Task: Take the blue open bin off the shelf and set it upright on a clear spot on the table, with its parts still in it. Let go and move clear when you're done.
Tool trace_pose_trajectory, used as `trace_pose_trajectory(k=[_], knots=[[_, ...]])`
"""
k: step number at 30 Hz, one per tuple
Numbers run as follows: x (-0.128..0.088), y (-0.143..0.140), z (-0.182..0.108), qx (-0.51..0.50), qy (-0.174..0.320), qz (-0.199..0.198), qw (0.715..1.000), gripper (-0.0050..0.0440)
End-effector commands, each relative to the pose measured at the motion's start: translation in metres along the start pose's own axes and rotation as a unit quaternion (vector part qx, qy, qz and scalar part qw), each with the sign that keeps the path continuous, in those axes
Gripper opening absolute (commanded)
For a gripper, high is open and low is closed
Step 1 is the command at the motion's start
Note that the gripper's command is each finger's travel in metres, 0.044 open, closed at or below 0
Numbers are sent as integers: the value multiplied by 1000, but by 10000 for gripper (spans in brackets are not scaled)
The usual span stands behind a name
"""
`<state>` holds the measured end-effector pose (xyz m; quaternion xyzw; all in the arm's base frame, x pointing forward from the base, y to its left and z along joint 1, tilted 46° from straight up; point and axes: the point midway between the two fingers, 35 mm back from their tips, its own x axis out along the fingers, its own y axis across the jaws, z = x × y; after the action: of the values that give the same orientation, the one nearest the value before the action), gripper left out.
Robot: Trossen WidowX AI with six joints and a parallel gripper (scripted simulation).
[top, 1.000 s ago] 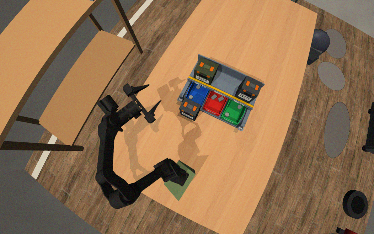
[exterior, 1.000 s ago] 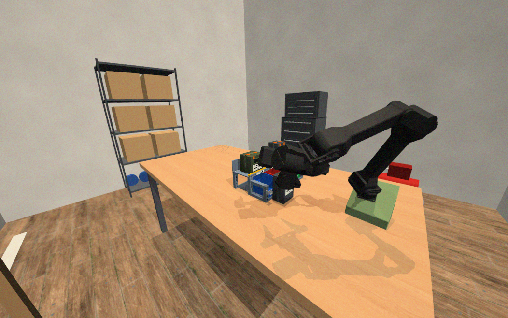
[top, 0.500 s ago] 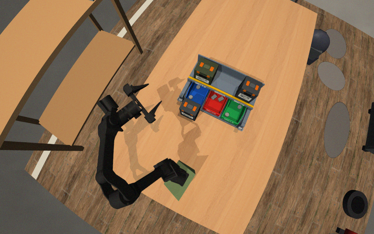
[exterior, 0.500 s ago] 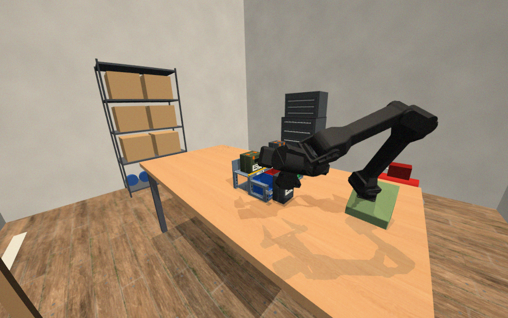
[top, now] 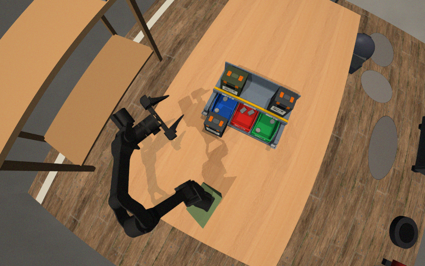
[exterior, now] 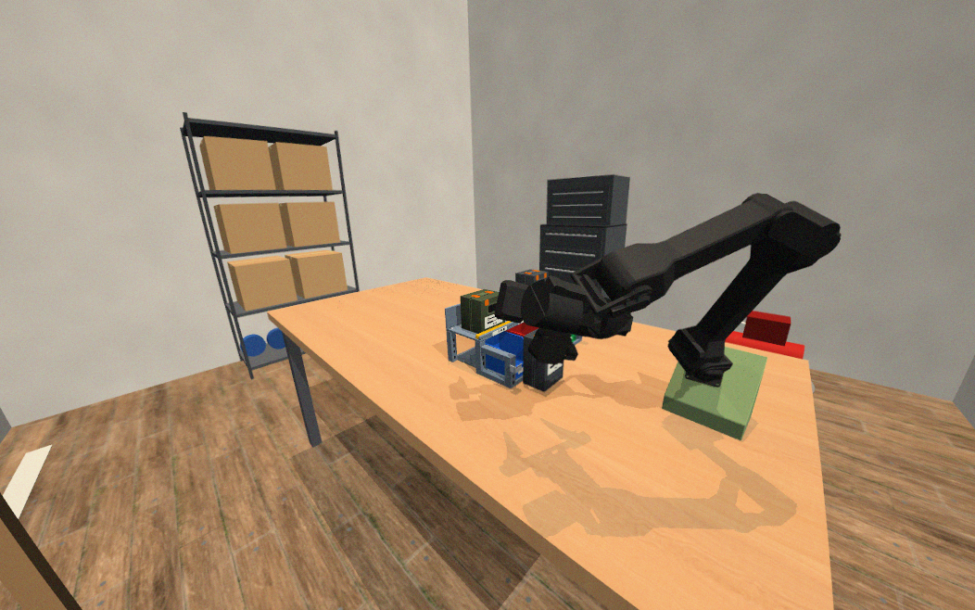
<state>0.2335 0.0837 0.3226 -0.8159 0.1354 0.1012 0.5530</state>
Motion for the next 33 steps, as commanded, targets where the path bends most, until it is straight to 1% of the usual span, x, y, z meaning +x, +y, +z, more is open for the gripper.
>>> trace_pose_trajectory(k=[1, 6, 11, 23, 28, 33], knots=[[-3, -3, -4, 7, 0, -6, 1000, 440], [-3, -3, -4, 7, 0, -6, 1000, 440], [9, -7, -8, 99, -6, -14, 995, 440], [9, -7, -8, 99, -6, -14, 995, 440], [19, -4, -6, 182, -12, -19, 983, 440], [19, -4, -6, 182, -12, -19, 983, 440]])
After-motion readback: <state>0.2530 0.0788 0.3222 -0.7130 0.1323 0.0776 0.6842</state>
